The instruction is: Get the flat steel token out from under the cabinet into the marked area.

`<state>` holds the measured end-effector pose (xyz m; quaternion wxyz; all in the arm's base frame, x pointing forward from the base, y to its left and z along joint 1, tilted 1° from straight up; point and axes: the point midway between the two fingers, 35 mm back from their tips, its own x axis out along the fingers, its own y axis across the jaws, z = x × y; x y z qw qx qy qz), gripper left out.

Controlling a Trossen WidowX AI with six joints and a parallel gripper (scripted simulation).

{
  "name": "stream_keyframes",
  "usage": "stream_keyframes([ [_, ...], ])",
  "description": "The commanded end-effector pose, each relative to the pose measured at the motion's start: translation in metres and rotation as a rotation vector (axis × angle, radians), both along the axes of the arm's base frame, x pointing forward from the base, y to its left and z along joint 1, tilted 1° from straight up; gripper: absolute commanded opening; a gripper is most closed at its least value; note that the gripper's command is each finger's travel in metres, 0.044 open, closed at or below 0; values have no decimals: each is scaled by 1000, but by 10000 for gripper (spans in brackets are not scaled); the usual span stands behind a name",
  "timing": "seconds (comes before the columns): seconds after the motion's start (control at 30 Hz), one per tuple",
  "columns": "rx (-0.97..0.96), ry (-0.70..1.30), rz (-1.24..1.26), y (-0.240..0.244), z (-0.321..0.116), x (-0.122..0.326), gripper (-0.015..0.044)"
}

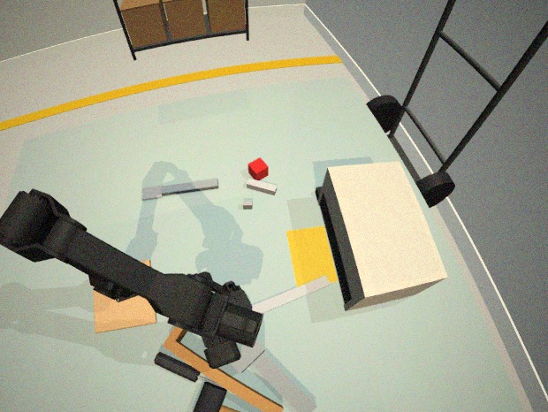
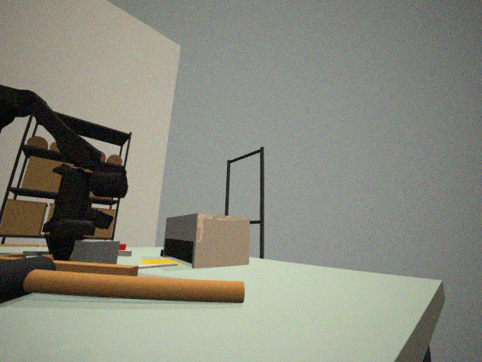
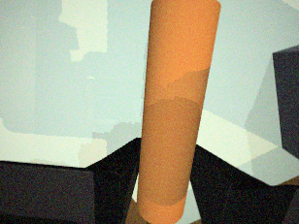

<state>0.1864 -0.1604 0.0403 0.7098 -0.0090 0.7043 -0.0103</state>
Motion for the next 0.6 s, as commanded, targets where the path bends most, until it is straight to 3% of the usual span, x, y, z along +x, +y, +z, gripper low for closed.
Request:
stream_keyframes([
  [0.0,0,-1,0,0,0,1,0],
  [0.57,-2,-2,0,-1,1,27,0],
])
